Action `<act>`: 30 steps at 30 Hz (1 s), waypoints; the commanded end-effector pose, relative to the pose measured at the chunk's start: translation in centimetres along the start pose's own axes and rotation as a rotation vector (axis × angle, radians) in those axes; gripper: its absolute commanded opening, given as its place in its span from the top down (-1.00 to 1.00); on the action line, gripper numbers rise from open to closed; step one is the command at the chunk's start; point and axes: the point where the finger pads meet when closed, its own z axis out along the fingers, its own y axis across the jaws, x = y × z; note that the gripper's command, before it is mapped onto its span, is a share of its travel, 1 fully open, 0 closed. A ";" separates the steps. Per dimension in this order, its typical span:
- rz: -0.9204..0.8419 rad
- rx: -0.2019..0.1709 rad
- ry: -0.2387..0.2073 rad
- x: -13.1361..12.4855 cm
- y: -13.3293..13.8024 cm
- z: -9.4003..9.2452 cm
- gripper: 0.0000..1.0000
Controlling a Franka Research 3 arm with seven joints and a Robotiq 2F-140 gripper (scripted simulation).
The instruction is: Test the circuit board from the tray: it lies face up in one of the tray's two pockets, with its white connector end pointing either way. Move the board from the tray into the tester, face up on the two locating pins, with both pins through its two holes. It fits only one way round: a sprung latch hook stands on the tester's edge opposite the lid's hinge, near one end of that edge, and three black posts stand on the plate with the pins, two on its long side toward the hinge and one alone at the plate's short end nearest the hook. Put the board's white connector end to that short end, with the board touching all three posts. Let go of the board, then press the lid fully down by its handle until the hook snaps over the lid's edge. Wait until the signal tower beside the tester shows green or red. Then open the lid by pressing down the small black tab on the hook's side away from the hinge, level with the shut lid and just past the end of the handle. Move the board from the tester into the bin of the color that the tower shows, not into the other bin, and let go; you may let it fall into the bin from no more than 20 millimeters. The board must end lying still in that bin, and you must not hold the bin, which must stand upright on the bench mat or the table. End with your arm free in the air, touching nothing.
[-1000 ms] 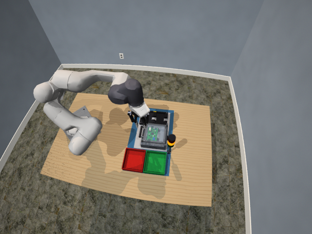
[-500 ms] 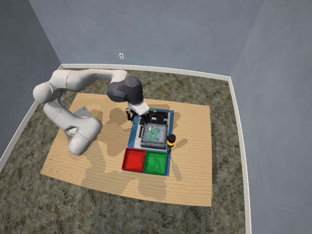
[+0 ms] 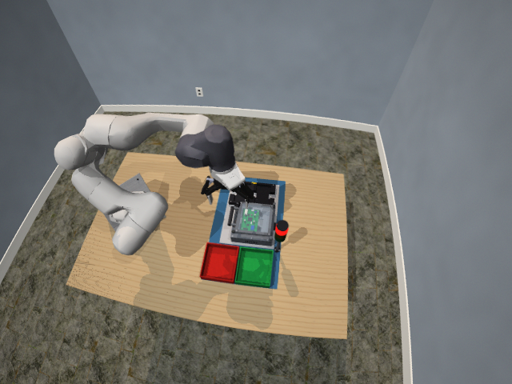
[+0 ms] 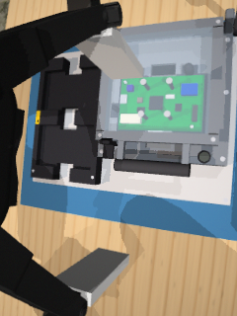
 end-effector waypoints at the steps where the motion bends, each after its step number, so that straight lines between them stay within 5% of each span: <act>1: 0.007 -0.002 0.001 0.1 0.0 -0.1 -1.00; 15: 0.007 -0.002 0.001 0.1 0.0 -0.1 -1.00; 16: 0.007 -0.002 0.001 0.1 0.0 -0.1 1.00; 30: 0.007 -0.002 0.001 0.1 0.0 -0.1 1.00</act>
